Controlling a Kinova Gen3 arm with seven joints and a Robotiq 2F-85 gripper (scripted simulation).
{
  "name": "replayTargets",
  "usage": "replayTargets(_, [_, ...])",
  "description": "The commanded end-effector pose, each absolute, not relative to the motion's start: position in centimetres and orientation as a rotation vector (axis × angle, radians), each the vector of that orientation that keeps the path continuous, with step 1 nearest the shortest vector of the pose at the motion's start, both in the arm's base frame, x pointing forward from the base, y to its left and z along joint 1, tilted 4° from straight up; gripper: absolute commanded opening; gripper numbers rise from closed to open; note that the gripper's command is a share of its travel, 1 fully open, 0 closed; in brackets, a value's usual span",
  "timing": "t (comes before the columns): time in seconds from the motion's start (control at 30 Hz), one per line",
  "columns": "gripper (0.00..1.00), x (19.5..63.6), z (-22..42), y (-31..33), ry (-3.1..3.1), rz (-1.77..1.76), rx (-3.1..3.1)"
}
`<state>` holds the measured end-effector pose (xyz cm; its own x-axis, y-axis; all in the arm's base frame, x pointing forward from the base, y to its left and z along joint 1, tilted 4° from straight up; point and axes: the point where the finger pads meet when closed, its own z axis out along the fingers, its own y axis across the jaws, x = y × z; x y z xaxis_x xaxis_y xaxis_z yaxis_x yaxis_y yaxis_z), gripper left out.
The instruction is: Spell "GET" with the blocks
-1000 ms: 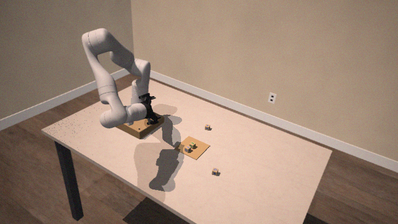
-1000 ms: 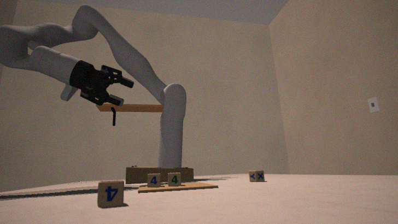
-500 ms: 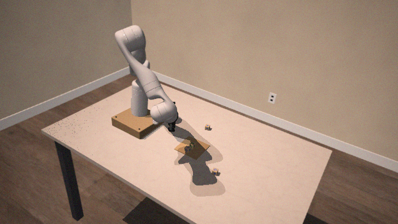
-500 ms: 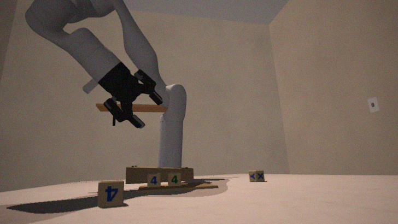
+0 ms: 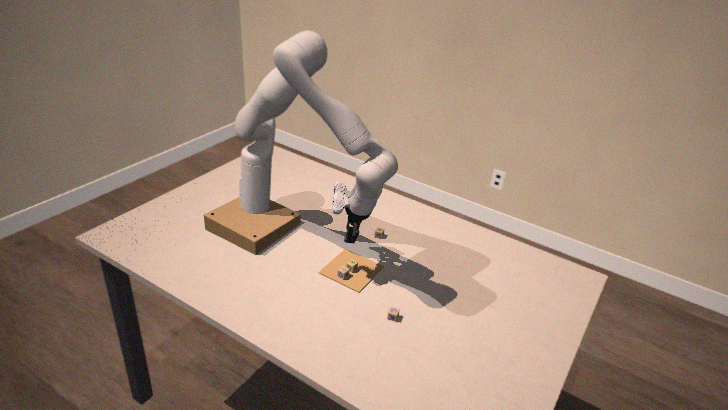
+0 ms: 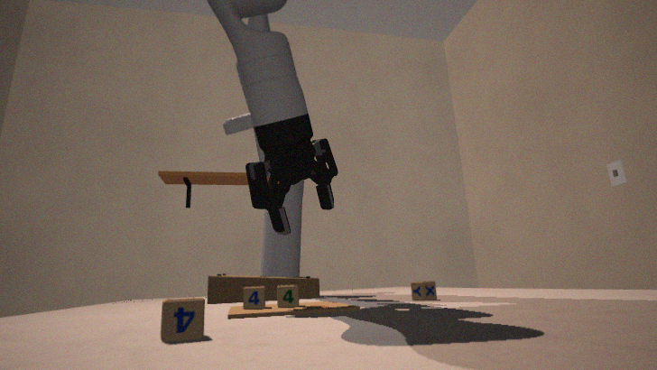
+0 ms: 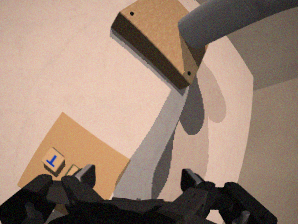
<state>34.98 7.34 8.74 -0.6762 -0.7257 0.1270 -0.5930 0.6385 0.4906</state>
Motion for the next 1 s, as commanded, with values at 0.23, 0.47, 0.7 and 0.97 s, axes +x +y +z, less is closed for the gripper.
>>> replayTargets(0.23, [1.0, 36.9, 8.2, 16.2, -2.685, -0.253, 1.183])
replayTargets(0.47, [1.0, 37.3, 8.5, 20.1, -2.759, -0.165, 1.227])
replayTargets(0.7, [1.0, 37.3, 9.1, 24.5, -2.84, -0.106, 1.28])
replayTargets(0.97, [1.0, 37.0, 9.6, 27.2, -2.89, -0.09, 1.315])
